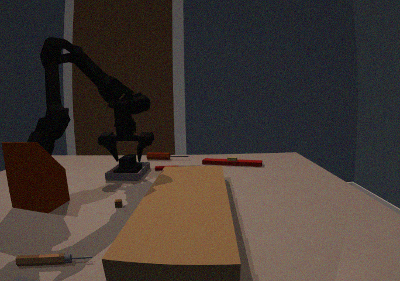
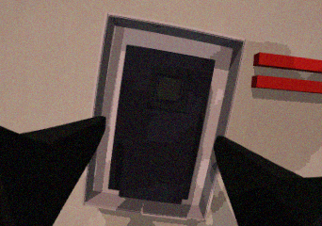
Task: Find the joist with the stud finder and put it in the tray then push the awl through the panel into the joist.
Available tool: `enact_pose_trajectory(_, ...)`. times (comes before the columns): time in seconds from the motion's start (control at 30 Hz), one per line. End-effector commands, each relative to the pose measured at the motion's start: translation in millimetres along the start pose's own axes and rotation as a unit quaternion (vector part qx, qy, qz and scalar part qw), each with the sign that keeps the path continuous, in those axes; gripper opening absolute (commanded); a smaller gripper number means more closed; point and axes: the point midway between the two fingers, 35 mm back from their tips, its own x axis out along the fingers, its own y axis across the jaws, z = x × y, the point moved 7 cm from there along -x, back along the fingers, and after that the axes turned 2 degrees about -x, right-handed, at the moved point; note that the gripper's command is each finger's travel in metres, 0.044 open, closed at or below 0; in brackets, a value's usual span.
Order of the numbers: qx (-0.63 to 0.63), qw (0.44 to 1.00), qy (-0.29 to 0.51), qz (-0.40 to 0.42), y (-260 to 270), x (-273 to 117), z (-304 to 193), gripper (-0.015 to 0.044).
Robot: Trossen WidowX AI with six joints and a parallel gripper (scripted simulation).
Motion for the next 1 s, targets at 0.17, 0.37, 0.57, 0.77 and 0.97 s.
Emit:
enact_pose_trajectory(0.17,-0.010,1.000,-0.012,-0.008,4,-76,24,0.0440)
enact_pose_trajectory(0.37,0.064,0.997,0.036,-0.036,-25,-57,-9,0.0440)
enact_pose_trajectory(0.57,0.135,0.982,0.103,-0.082,-84,-62,-61,0.0440)
enact_pose_trajectory(0.77,0.253,0.945,0.162,-0.128,-129,-83,-145,0.0440)
enact_pose_trajectory(0.97,0.332,0.911,0.204,-0.135,-147,-112,-234,0.0440)
